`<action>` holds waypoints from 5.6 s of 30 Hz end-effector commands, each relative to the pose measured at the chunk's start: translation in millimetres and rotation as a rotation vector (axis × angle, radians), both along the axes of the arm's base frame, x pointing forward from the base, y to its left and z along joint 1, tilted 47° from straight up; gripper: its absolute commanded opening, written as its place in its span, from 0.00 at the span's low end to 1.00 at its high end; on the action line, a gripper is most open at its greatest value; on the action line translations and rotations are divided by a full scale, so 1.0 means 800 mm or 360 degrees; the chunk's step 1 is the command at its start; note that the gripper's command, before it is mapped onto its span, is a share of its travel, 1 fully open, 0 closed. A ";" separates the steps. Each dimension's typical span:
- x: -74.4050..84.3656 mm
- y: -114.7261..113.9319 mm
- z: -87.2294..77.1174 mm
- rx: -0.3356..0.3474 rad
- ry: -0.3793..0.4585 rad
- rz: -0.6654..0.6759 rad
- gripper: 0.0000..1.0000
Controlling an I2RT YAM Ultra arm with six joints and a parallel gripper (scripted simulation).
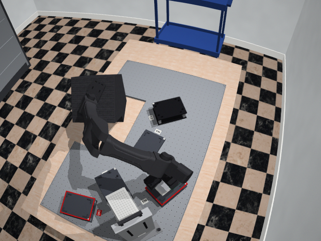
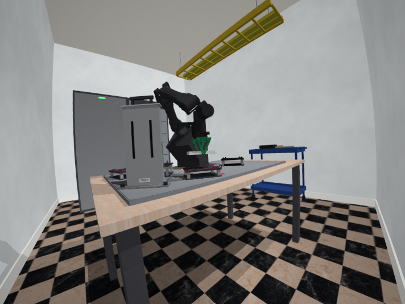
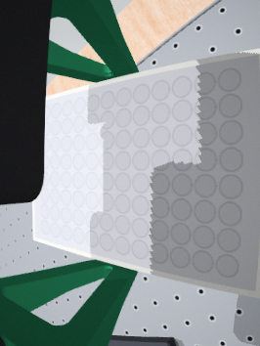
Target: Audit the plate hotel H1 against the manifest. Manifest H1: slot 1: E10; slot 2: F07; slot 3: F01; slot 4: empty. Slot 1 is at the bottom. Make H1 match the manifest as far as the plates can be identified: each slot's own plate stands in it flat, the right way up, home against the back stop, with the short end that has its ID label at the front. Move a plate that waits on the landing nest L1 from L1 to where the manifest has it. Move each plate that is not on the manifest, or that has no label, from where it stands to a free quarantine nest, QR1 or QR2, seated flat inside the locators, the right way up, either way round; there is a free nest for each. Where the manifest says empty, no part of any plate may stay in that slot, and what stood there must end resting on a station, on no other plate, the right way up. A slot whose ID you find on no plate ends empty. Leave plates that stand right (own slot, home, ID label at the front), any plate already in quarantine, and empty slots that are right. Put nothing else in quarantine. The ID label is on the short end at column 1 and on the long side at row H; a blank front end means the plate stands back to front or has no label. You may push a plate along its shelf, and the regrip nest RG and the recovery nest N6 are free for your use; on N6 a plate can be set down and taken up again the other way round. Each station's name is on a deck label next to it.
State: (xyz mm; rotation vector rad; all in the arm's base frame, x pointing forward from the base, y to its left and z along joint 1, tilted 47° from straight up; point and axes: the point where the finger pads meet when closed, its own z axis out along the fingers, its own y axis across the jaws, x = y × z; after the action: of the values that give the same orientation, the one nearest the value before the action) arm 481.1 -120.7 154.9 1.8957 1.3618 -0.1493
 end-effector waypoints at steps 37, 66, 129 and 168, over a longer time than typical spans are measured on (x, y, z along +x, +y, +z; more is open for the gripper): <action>0.007 0.000 0.003 -0.0018 -0.0037 0.0029 0.87; 0.010 -0.017 -0.023 -0.0015 -0.0011 0.0018 0.87; 0.029 -0.046 -0.047 -0.0017 -0.0039 0.0019 0.87; 0.009 -0.003 0.013 -0.0014 -0.0083 0.0016 1.00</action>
State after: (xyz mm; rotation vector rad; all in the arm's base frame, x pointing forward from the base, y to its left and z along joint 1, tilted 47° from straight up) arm 491.6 -139.2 137.4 1.8904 1.3529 -0.1195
